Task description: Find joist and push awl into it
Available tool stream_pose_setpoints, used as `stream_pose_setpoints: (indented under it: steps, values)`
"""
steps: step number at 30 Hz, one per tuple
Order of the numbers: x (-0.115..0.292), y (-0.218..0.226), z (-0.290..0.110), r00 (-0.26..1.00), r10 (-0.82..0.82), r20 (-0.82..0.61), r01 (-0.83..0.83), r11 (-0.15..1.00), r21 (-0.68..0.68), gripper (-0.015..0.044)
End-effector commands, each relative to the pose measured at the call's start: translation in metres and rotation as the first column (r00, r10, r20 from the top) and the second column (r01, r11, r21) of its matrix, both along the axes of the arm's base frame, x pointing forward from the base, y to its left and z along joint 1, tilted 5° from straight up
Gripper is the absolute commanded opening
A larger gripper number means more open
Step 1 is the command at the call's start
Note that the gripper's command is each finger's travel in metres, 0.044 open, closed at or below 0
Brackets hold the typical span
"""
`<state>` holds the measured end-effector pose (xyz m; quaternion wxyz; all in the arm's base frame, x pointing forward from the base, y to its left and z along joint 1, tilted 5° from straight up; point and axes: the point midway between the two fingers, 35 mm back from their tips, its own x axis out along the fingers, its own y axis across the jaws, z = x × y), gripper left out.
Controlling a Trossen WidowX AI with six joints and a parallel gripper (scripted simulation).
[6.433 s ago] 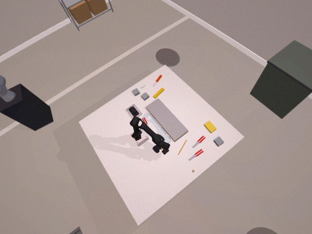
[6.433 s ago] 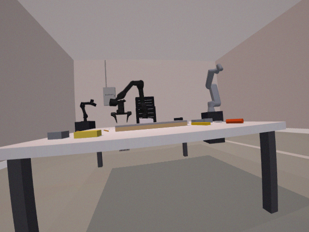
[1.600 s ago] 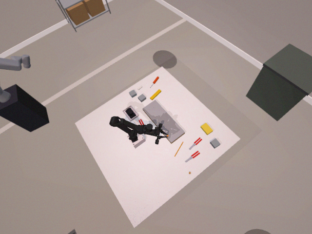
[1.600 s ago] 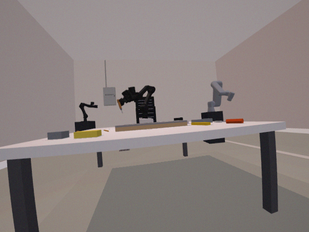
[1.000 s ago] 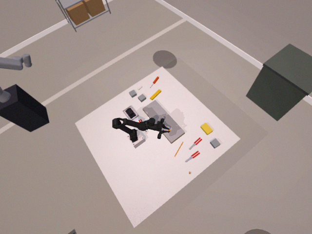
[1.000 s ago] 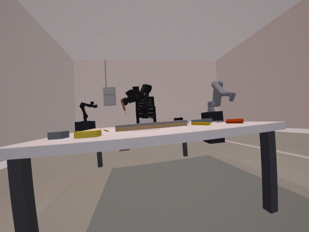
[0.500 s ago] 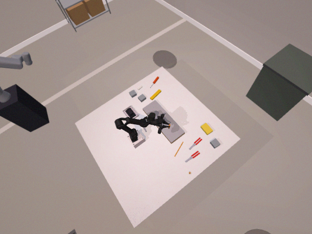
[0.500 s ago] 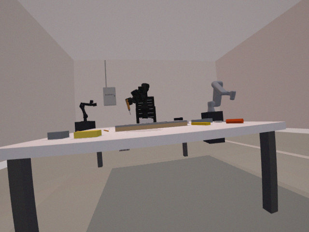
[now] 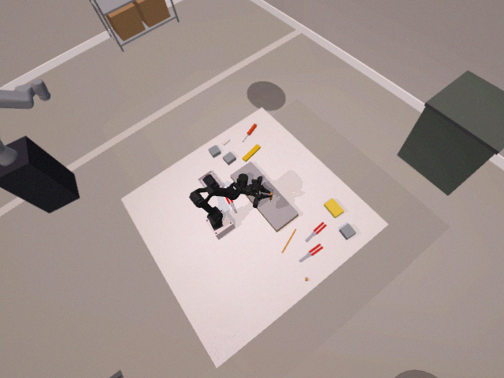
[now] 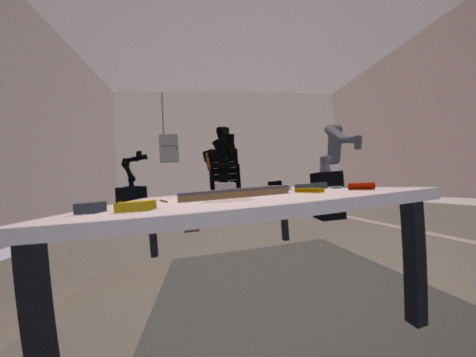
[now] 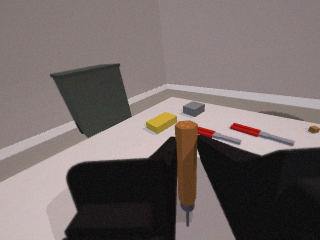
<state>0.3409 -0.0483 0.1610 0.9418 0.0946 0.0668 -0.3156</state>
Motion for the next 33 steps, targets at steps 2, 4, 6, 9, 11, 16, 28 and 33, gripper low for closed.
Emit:
stream_pose_setpoints:
  steps: [2, 4, 6, 9, 11, 16, 28, 33]
  values:
    - [0.003, 0.021, 0.003, 1.0, 0.009, 0.017, -0.008, 1.0, -0.015, 0.0]
    - [0.003, 0.029, 0.003, 1.0, 0.013, 0.018, -0.013, 1.0, -0.023, 0.0]
    - [0.003, 0.037, 0.003, 1.0, 0.012, 0.021, -0.012, 0.999, -0.029, 0.0]
    - [0.002, 0.049, 0.002, 1.0, 0.012, 0.027, -0.011, 0.999, -0.039, 0.0]
    - [0.001, 0.057, 0.001, 0.999, 0.011, 0.031, -0.01, 0.999, -0.046, 0.0]
    - [-0.003, 0.077, 0.0, 0.999, 0.01, 0.042, -0.008, 0.998, -0.062, 0.0]
    - [-0.016, 0.116, -0.002, 0.998, 0.01, 0.068, -0.004, 0.996, -0.091, 0.0]
    - [-0.016, 0.116, -0.003, 0.998, 0.01, 0.068, -0.004, 0.996, -0.091, 0.0]
